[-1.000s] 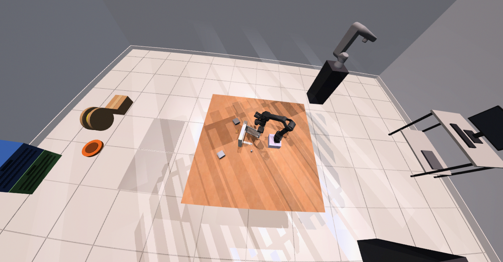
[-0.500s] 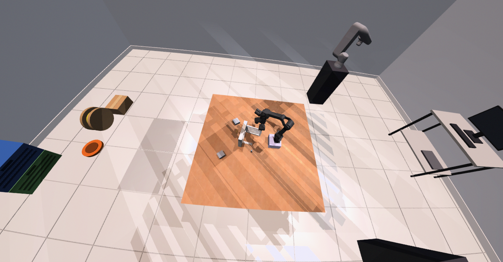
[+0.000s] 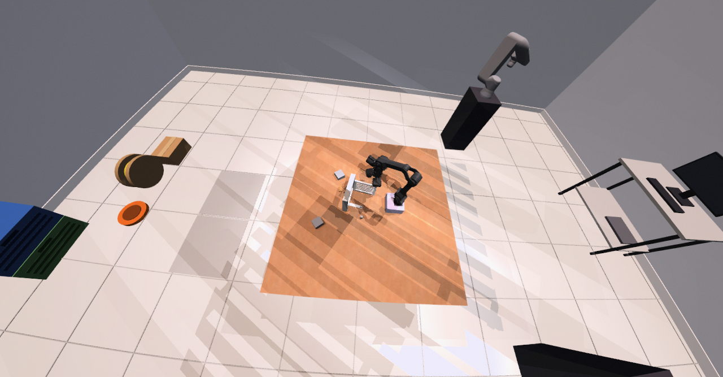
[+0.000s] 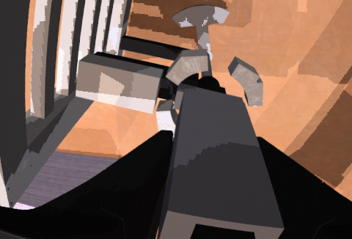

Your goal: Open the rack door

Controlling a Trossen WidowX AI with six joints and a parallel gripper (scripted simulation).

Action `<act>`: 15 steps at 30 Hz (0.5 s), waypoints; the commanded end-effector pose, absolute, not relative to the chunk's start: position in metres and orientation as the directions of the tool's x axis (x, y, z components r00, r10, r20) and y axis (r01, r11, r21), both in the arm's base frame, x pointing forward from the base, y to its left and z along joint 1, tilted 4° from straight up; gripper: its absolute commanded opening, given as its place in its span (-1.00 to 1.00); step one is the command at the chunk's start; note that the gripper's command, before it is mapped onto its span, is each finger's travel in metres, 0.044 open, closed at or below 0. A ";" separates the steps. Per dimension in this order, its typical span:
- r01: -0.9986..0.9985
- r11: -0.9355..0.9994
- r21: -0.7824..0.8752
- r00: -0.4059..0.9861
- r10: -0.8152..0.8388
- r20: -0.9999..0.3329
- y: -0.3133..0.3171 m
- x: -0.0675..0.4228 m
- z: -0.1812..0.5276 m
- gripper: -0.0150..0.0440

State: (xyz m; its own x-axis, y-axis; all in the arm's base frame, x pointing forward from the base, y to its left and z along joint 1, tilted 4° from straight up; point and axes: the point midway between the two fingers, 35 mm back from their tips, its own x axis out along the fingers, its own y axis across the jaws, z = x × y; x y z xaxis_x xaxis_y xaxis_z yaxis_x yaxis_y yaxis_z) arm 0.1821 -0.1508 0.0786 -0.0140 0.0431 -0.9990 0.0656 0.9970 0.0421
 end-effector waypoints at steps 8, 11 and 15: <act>0.054 0.998 0.042 -0.015 0.043 -0.999 -0.151 0.182 0.079 0.46; 0.054 0.998 0.042 -0.015 0.043 -0.999 -0.151 0.182 0.079 0.49; 0.054 0.998 0.042 -0.015 0.043 -0.999 -0.152 0.183 0.084 0.49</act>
State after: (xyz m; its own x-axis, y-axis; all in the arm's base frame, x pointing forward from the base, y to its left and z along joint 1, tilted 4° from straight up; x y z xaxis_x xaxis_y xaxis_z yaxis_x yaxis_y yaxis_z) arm 0.1820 -0.1513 0.0809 -0.0174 0.0422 -0.9990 0.0575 0.9975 0.0411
